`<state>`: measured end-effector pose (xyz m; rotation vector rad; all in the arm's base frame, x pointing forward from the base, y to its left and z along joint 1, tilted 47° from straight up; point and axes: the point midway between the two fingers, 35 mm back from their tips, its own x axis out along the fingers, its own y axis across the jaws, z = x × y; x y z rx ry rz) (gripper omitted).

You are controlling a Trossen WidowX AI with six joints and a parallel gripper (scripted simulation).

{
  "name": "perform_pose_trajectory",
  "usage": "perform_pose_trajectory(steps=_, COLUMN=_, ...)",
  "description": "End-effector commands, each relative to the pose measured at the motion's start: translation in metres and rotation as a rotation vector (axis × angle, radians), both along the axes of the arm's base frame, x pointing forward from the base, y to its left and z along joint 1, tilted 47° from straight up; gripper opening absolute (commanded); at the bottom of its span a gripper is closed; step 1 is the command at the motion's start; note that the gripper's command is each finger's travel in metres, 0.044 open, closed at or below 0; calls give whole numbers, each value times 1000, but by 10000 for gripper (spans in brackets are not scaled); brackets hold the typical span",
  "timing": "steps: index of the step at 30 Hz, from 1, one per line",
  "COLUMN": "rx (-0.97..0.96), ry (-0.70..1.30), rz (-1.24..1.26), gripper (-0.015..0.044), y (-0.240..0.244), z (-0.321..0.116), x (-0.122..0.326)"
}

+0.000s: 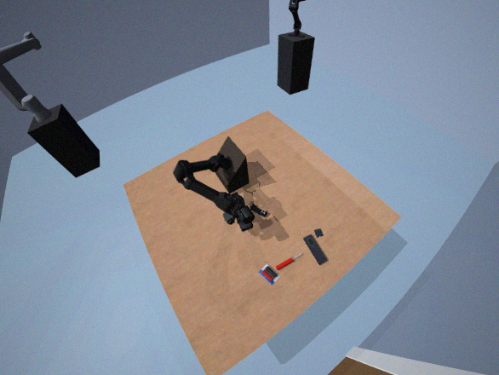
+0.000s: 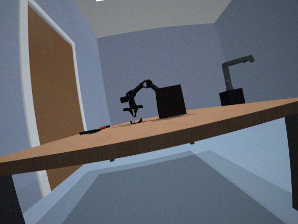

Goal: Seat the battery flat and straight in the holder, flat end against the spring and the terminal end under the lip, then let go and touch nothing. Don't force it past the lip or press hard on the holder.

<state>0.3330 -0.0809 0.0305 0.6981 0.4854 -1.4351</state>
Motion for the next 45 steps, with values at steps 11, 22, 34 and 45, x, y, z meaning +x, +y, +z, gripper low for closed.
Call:
perform_pose_trajectory(steps=11, rx=-63, ry=593, rz=564, gripper=68, y=40, z=-29, x=-8)
perform_pose_trajectory(steps=22, rx=-118, ry=1074, rz=1030, gripper=68, y=69, z=-50, x=-20)
perform_pose_trajectory(steps=34, rx=-182, ry=1569, rz=1506, gripper=68, y=96, z=-70, x=-35)
perform_pose_trajectory(steps=45, rx=-164, ry=1597, rz=1474, gripper=68, y=91, z=-74, x=-34)
